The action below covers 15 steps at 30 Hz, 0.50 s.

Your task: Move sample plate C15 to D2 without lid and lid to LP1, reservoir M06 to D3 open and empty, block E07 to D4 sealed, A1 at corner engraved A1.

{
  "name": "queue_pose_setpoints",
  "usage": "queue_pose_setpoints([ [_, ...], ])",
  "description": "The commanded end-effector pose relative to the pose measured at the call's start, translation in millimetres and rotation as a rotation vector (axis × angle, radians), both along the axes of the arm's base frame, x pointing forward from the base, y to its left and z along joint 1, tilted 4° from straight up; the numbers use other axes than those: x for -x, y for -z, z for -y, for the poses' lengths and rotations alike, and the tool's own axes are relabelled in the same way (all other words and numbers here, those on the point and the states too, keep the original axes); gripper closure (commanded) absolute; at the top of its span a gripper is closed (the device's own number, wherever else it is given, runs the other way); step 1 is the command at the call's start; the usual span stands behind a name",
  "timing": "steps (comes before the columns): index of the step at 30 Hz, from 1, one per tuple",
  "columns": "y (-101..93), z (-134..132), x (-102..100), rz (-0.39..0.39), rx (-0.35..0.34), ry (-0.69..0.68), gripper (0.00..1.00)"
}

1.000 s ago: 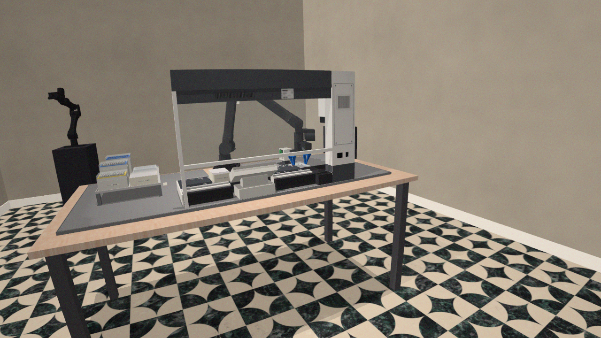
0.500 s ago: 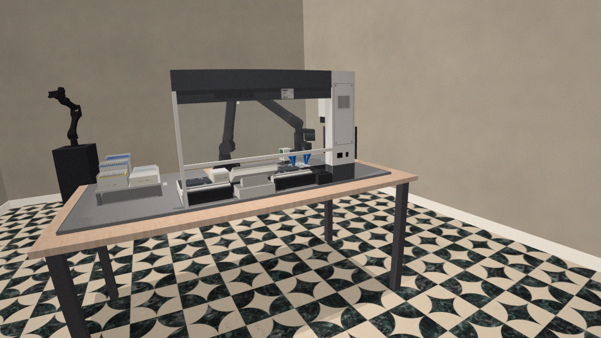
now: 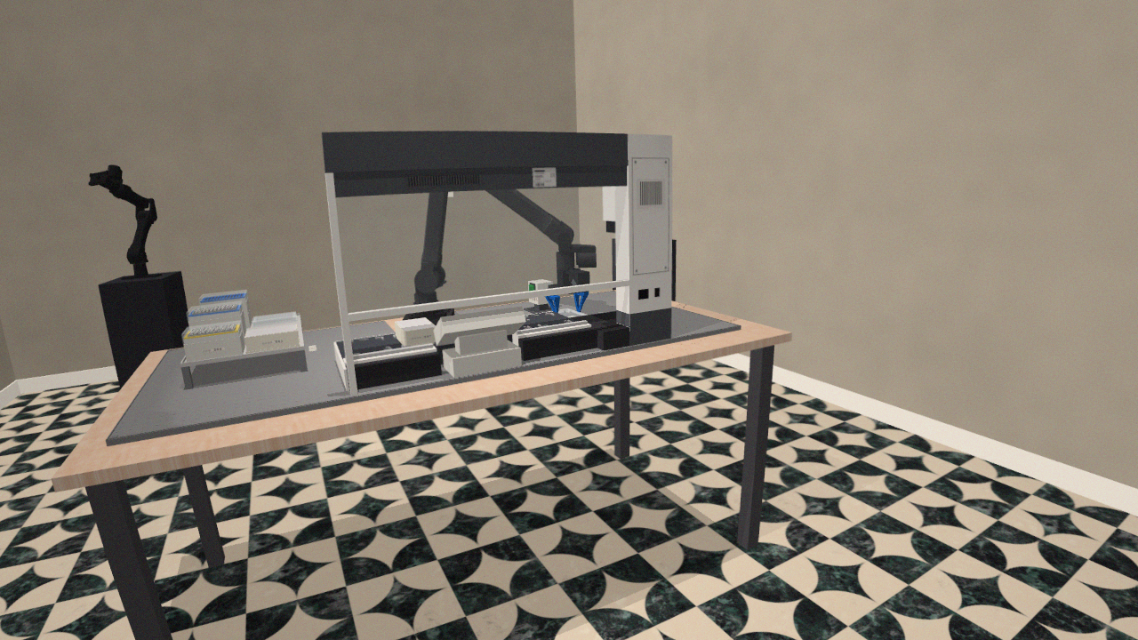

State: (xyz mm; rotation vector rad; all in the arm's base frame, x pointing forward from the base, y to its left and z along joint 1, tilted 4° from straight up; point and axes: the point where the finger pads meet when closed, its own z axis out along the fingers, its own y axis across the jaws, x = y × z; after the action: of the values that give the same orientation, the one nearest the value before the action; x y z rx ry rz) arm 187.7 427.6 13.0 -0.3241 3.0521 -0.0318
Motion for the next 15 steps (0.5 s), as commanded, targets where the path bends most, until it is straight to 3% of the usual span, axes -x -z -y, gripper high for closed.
queue_pose_setpoints([
  [1,-1.9,-10.6,-13.3,0.014,-0.024,0.007,1.0],
  [15,8.4,-1.4,-9.7,0.007,-0.006,0.007,1.0],
])
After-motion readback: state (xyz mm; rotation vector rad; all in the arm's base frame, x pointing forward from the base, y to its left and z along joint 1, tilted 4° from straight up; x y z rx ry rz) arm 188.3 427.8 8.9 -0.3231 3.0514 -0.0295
